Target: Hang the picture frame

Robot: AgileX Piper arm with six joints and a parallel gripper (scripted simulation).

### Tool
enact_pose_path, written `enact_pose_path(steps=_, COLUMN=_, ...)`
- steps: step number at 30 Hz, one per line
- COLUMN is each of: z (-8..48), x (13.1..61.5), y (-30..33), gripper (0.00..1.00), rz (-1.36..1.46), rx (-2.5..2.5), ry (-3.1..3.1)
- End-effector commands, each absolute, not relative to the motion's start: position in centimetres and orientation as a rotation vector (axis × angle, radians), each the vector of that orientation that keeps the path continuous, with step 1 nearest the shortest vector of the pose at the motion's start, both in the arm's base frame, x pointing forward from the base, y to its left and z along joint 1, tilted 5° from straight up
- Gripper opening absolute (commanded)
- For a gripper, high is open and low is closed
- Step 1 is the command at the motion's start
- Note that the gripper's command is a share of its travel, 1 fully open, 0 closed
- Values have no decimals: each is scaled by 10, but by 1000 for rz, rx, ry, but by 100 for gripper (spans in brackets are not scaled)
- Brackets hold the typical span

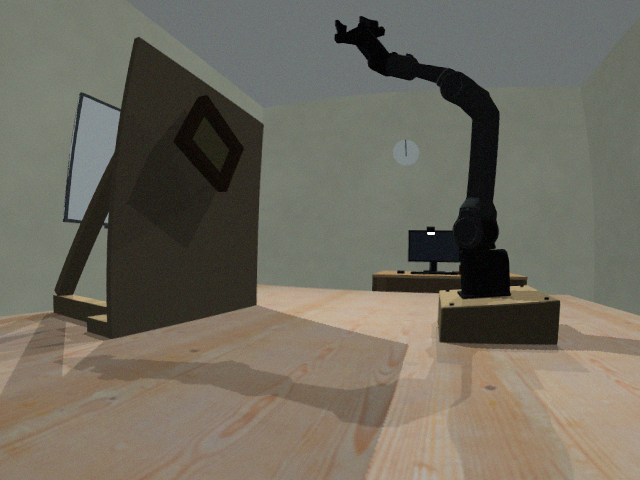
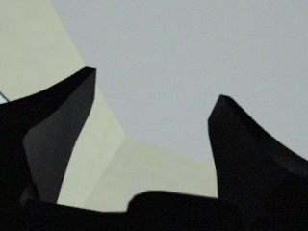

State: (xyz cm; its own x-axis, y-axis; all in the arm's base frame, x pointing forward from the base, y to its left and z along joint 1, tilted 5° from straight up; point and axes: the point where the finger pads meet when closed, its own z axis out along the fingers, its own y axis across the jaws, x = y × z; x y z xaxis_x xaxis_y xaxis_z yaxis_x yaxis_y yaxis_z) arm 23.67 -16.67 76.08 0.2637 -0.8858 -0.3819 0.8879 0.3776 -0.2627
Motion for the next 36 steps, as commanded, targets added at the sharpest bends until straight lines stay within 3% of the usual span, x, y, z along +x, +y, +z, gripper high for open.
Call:
enact_pose_path(steps=1, z=757, x=241, y=-167, gripper=100, rz=-1151, rx=16, ry=522)
enact_pose_path(steps=20, z=707, x=301, y=-161, gripper=100, rz=-585, rx=168, ry=630)
enact_pose_path(steps=36, z=628, x=374, y=-126, gripper=100, rz=134, rx=424, ry=748)
